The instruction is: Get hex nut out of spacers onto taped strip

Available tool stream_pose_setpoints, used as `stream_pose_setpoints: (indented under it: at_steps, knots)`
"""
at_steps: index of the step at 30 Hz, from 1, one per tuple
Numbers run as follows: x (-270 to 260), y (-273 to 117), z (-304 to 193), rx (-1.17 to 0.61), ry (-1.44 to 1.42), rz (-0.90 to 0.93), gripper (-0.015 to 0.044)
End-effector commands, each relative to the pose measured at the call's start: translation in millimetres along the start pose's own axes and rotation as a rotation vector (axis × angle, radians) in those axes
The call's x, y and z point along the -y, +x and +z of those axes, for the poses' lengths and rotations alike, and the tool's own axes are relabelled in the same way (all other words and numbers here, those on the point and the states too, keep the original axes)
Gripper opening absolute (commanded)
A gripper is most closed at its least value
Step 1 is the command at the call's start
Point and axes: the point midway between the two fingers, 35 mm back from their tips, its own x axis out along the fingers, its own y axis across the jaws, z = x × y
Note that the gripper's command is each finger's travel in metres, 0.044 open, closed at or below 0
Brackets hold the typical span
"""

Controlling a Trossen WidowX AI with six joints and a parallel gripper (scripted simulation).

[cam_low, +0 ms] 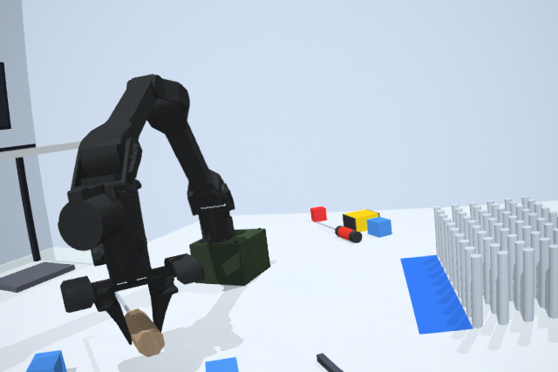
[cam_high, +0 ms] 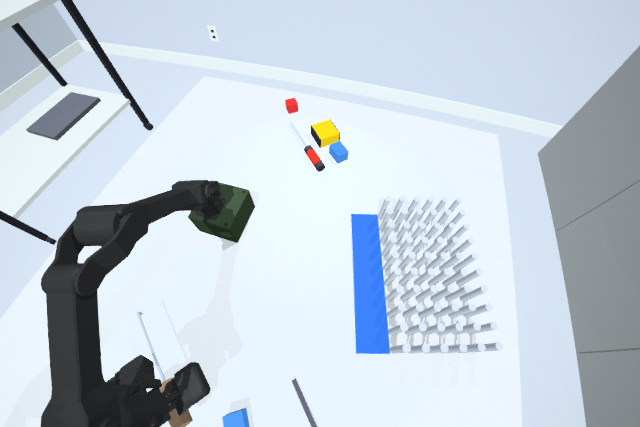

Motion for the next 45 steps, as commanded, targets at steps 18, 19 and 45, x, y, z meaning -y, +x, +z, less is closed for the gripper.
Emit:
stream_pose_setpoints:
  at_steps: [18,19,45]
  knots:
    - [-0.9,4.6,-0.3,0.001,-0.622,0.003,0.0000]
    - [-0.9,4.6,-0.3,0.001,-0.622,0.003,0.0000]
    - [-1.1,39.9,-1.0,0.000,-0.616,0.001,0.0000]
